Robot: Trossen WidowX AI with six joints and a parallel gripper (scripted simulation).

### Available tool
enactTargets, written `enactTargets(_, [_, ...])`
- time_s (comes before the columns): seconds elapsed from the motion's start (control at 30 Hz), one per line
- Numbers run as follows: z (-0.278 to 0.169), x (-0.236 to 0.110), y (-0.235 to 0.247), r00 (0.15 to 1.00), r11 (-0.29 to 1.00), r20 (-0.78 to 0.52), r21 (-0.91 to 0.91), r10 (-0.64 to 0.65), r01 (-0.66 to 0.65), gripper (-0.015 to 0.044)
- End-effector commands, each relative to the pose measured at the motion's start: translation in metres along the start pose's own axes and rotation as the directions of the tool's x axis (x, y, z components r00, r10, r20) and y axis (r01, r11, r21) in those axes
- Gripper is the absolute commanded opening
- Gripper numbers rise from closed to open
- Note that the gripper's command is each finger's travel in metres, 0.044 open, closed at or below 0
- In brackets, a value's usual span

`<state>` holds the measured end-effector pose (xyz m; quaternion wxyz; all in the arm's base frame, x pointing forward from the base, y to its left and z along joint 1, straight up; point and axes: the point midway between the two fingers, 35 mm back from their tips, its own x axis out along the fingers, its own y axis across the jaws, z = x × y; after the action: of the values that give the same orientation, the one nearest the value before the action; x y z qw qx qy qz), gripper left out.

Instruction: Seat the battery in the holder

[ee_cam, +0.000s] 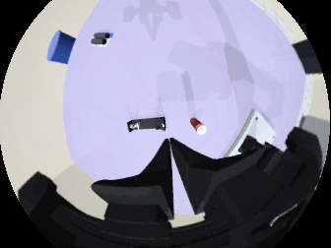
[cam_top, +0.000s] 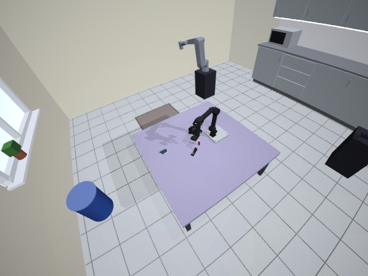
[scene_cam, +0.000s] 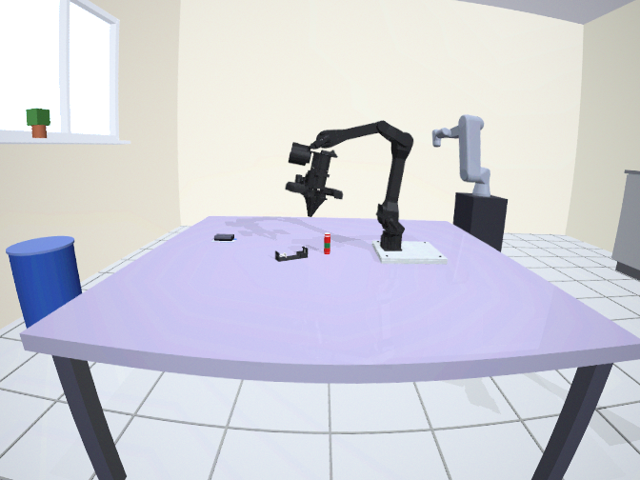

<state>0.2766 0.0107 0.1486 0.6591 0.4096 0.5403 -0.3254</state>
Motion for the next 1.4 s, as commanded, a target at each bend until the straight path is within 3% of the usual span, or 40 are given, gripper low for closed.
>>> enactTargets(0.0, [-0.007,0.001,-0.014,0.983,0.973,-0.073,0.147,-0.171,0.180,0.0000])
enactTargets(0.23, [-0.007,0.006,-0.014,0.983,0.973,-0.073,0.147,-0.170,0.180,0.0000])
enactTargets(0.6, [-0.013,0.078,-0.028,0.983,0.973,-0.073,0.147,-0.171,0.180,0.0000])
enactTargets(1.37, [-0.016,0.072,-0.059,0.982,0.972,-0.073,0.146,-0.173,0.182,0.0000])
